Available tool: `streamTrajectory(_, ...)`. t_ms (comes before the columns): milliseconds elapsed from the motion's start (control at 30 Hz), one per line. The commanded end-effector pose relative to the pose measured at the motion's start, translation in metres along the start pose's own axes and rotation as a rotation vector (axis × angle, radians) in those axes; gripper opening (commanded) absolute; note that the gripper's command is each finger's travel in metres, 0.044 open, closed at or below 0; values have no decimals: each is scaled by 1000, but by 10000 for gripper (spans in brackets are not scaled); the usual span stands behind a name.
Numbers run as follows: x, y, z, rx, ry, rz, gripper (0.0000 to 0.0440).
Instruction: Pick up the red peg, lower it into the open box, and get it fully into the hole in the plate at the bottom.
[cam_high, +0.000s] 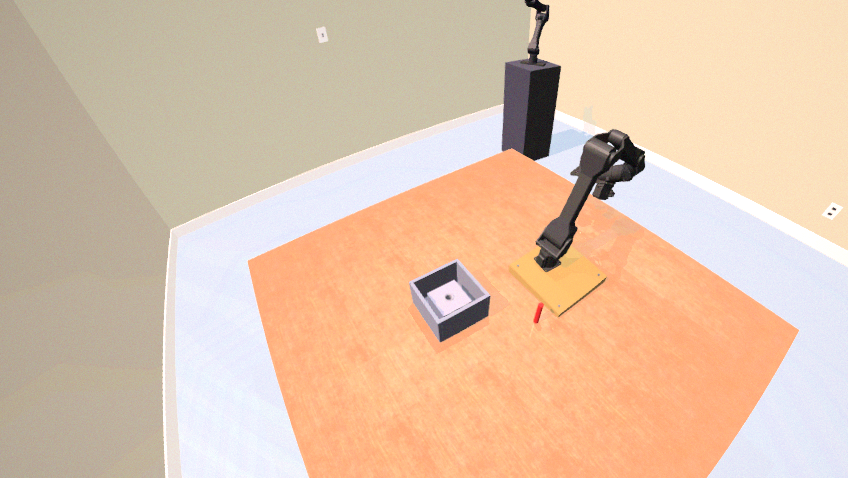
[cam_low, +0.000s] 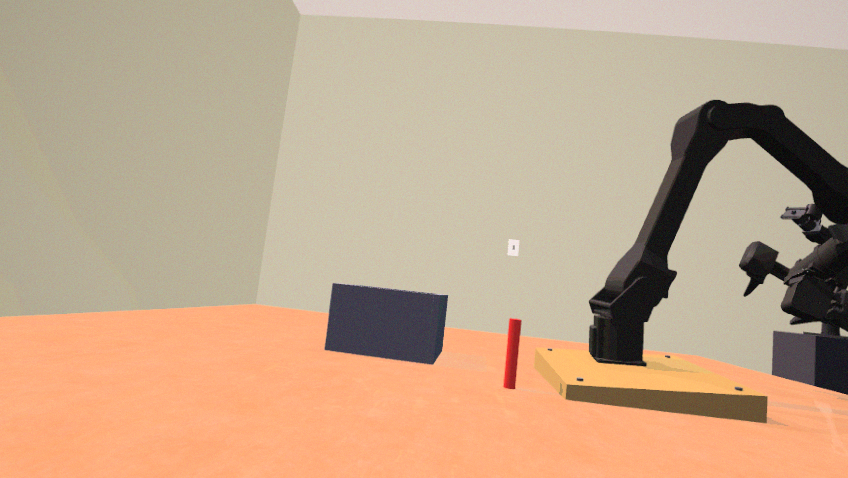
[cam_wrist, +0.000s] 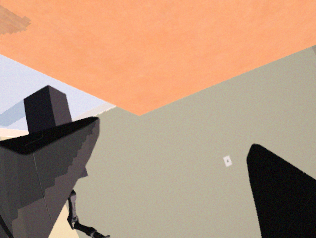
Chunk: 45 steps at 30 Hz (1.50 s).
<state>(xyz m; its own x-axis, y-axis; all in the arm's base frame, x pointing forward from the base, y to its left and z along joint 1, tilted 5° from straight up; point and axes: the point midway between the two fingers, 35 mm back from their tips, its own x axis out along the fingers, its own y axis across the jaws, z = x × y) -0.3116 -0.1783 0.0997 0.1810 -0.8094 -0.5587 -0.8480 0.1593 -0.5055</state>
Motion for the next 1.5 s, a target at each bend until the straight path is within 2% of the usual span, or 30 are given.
streamTrajectory(0, 3, -3, -5, -32, -1, -2, 426)
streamTrajectory(33, 7, -7, -9, -61, -6, -8, 440)
streamTrajectory(367, 50, -70, -36, -375, -126, -97, 440)
streamTrajectory(767, 85, -159, -54, -762, -232, -213, 440)
streamTrajectory(1133, 102, -248, -49, -1116, -301, -340, 440)
streamTrajectory(1467, 102, -332, -25, -1432, -343, -479, 440)
